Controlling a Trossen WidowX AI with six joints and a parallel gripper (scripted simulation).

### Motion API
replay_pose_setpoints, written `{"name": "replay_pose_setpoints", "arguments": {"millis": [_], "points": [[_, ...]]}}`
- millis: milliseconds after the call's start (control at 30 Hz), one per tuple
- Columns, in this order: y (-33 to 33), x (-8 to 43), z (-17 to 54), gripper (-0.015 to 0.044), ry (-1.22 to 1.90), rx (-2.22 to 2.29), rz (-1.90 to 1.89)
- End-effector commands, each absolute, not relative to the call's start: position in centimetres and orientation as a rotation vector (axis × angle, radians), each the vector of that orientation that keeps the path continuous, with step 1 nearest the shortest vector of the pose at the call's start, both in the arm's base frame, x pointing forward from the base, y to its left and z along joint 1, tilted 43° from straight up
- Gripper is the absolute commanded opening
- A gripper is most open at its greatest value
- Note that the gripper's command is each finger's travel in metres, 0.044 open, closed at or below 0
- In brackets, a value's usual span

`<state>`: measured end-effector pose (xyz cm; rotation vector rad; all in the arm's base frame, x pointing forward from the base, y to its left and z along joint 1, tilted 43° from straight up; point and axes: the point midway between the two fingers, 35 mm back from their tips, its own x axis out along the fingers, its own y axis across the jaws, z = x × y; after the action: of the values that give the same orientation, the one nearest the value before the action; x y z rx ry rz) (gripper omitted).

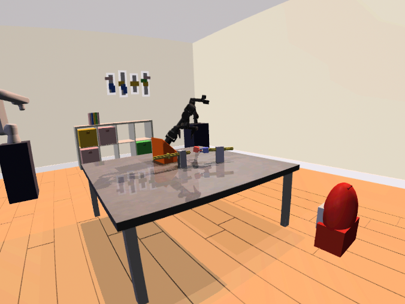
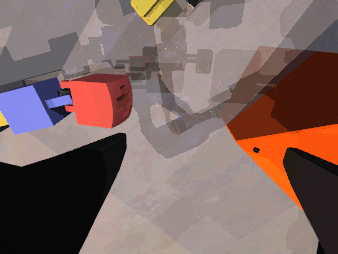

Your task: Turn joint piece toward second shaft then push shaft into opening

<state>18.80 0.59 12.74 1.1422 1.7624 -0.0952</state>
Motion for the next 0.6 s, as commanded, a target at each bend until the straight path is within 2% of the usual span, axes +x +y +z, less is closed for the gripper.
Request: {"name": "replay_pose_setpoints", "arguments": {"millis": [0, 567], "points": [[0.65, 18.86, 12.58, 0.0440, 1.786, 1.225, -0.227], [0.97, 18.98, 12.35, 0.0440, 1.798, 1.503, -0.708]]}}
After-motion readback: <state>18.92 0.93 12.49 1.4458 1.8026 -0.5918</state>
